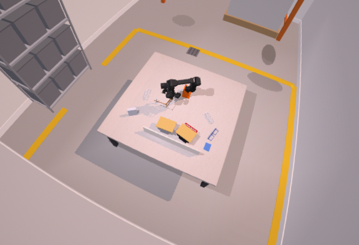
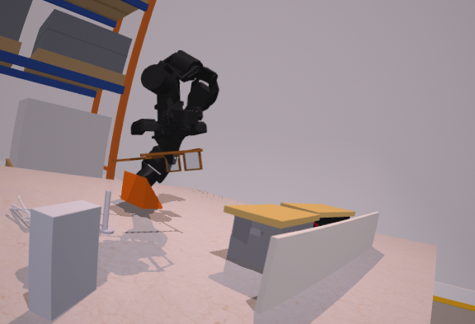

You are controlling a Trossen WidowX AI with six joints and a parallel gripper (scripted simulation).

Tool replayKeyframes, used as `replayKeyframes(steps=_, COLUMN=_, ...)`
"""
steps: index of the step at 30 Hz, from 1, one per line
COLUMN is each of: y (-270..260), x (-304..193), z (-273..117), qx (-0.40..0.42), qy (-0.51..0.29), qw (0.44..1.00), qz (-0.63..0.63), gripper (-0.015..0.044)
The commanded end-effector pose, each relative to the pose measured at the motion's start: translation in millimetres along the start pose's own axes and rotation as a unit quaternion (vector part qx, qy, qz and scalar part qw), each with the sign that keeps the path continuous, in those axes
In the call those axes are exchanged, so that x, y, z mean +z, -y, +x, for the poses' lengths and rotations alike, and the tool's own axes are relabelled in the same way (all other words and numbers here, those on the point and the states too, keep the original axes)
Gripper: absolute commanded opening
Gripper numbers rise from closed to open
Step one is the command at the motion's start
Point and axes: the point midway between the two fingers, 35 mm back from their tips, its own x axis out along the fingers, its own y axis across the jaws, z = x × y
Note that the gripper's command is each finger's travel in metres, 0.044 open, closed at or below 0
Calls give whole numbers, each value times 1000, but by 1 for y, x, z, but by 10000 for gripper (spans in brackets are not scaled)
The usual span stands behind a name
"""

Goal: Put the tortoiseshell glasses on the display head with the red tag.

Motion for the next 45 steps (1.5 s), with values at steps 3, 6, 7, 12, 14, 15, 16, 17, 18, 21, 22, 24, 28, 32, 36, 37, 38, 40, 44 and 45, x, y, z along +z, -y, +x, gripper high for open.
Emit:
replayKeyframes(steps=3, y=-2, x=1, z=6, qx=-9, qy=-18, qw=993, qz=-114, gripper=0)
replayKeyframes(steps=6, y=-3, x=2, z=9, qx=-11, qy=-27, qw=985, qz=-172, gripper=0)
replayKeyframes(steps=7, y=-4, x=2, z=10, qx=-12, qy=-30, qw=981, qz=-191, gripper=0)
replayKeyframes(steps=12, y=-5, x=3, z=14, qx=-14, qy=-45, qw=957, qz=-285, gripper=0)
replayKeyframes(steps=14, y=-6, x=3, z=16, qx=-14, qy=-51, qw=945, qz=-322, gripper=0)
replayKeyframes(steps=15, y=-6, x=3, z=17, qx=-14, qy=-54, qw=939, qz=-340, gripper=0)
replayKeyframes(steps=16, y=-7, x=3, z=17, qx=-14, qy=-57, qw=932, qz=-359, gripper=0)
replayKeyframes(steps=17, y=-7, x=3, z=18, qx=-13, qy=-60, qw=924, qz=-377, gripper=0)
replayKeyframes(steps=18, y=-7, x=4, z=19, qx=-13, qy=-63, qw=917, qz=-395, gripper=0)
replayKeyframes(steps=21, y=-8, x=4, z=22, qx=-11, qy=-72, qw=891, qz=-447, gripper=0)
replayKeyframes(steps=22, y=-8, x=4, z=23, qx=-10, qy=-76, qw=882, qz=-464, gripper=0)
replayKeyframes(steps=24, y=-9, x=5, z=24, qx=-9, qy=-82, qw=863, qz=-498, gripper=0)
replayKeyframes(steps=28, y=-10, x=5, z=28, qx=-3, qy=-94, qw=821, qz=-564, gripper=0)
replayKeyframes(steps=32, y=-12, x=6, z=31, qx=3, qy=-105, qw=773, qz=-625, gripper=0)
replayKeyframes(steps=36, y=-13, x=6, z=34, qx=11, qy=-116, qw=721, qz=-683, gripper=0)
replayKeyframes(steps=37, y=-13, x=6, z=34, qx=11, qy=-116, qw=719, qz=-685, gripper=0)
replayKeyframes(steps=38, y=-13, x=6, z=35, qx=11, qy=-117, qw=715, qz=-690, gripper=0)
replayKeyframes(steps=40, y=-12, x=5, z=35, qx=10, qy=-120, qw=702, qz=-702, gripper=0)
replayKeyframes(steps=44, y=-11, x=3, z=39, qx=-2, qy=-123, qw=665, qz=-737, gripper=0)
replayKeyframes(steps=45, y=-11, x=3, z=40, qx=-5, qy=-122, qw=659, qz=-742, gripper=0)
